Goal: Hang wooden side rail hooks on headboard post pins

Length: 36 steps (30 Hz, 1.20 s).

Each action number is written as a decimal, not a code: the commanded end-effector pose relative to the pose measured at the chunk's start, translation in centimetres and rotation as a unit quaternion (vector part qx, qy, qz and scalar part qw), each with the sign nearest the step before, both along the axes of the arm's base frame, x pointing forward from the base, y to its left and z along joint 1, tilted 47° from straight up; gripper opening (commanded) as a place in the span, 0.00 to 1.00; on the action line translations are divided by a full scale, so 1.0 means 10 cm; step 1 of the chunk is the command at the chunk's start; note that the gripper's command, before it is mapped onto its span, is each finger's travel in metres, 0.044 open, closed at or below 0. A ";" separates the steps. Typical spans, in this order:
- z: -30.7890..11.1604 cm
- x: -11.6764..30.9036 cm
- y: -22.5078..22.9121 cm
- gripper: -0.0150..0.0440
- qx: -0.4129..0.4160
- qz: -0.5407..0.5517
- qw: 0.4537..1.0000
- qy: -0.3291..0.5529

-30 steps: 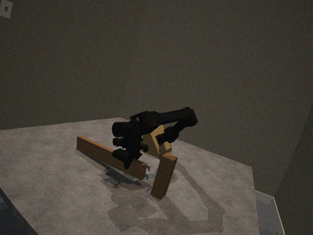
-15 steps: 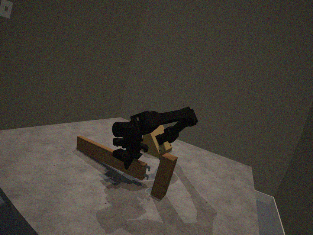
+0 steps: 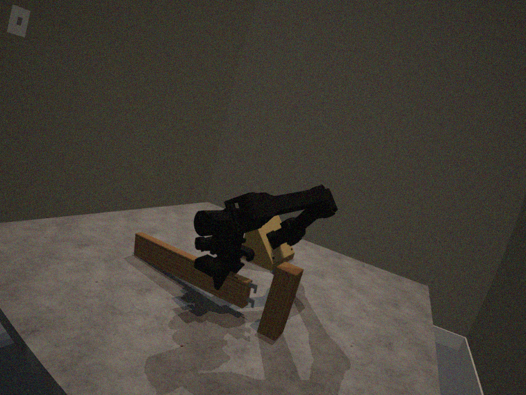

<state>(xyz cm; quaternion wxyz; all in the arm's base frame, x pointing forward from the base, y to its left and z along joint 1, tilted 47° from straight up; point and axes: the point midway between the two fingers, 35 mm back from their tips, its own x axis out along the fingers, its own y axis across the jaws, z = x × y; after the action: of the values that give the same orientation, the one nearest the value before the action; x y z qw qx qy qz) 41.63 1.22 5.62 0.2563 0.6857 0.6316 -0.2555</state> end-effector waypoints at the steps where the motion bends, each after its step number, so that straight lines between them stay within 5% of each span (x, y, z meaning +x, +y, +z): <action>1: 0.03 0.01 -0.02 0.25 -0.004 -0.003 1.000 -0.003; 36: 0.06 0.01 0.00 0.25 -0.004 -0.003 1.000 -0.003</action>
<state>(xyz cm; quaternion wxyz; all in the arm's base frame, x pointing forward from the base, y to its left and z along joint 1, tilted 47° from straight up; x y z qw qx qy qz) 41.64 1.42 5.88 0.2569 0.6857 0.6313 -0.2555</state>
